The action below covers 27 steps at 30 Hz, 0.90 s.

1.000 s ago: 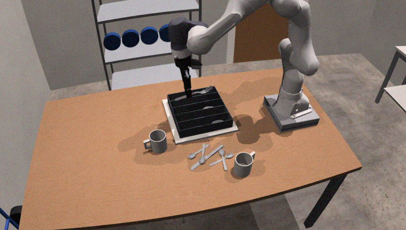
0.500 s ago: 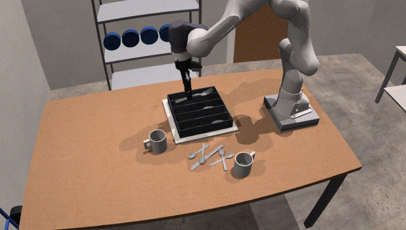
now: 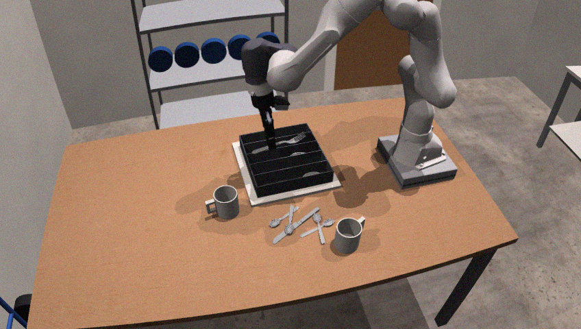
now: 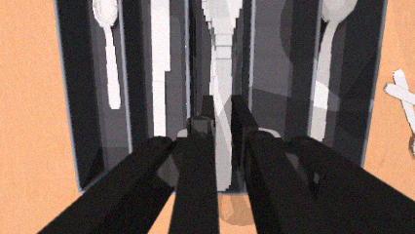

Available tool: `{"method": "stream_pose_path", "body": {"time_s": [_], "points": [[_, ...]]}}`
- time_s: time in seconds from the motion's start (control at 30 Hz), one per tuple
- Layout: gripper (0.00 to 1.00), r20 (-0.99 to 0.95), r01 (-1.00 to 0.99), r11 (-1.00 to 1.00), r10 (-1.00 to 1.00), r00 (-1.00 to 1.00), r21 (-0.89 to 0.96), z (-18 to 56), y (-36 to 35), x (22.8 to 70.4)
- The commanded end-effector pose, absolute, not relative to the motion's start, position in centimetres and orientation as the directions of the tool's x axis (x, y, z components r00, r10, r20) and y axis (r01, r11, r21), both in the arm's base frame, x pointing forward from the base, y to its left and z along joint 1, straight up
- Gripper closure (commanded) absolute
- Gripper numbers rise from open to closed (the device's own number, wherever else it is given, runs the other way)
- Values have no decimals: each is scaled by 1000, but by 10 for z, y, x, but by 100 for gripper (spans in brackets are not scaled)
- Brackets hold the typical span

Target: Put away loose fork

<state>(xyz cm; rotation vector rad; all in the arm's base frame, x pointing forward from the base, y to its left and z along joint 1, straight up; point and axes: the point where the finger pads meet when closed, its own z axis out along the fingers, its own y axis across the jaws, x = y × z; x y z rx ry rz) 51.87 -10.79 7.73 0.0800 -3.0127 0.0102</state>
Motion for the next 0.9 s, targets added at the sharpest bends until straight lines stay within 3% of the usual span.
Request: {"method": "stream_pose_path", "body": {"time_s": [0.0, 0.87], "points": [[86, 117, -61, 998, -60, -991, -3, 67, -108, 522], [86, 117, -61, 998, -60, -991, -3, 21, -108, 522]]}}
